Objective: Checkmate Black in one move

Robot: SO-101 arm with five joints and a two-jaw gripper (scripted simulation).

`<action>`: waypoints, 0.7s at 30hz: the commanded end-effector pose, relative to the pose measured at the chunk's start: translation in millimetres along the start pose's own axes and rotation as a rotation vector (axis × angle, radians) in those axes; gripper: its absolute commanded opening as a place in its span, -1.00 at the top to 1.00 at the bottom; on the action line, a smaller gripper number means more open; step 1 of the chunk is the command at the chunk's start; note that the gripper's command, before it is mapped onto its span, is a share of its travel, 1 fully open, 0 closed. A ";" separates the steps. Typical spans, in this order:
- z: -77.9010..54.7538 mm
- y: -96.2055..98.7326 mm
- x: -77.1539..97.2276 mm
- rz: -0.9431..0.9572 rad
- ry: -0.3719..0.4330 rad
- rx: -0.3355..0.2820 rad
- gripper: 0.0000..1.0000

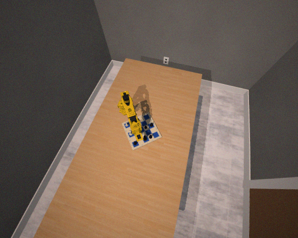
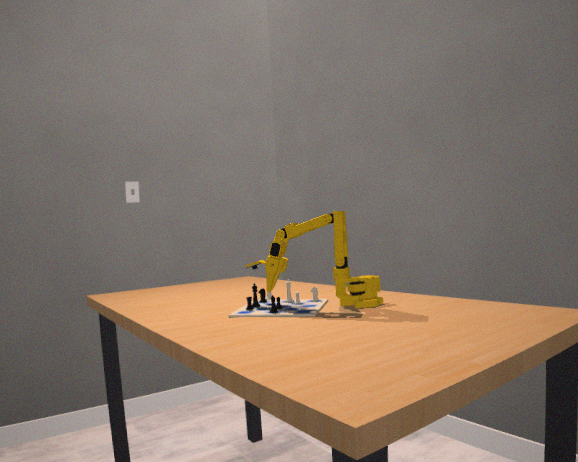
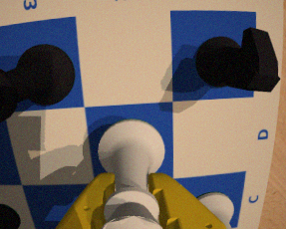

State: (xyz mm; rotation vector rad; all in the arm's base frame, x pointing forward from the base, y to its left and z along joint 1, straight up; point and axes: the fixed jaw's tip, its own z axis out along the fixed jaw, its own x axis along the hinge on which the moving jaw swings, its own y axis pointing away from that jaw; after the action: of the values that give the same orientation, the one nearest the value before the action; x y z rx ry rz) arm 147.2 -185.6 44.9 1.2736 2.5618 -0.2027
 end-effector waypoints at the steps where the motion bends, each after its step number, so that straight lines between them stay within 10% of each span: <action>1: 5.8 1.0 3.8 -0.007 0.019 -0.002 1.00; 21: 16.5 1.0 14.2 -0.007 0.020 -0.002 1.00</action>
State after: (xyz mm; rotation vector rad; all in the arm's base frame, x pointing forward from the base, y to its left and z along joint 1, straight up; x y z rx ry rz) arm 144.1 -181.6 30.8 1.2788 2.5710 -0.1957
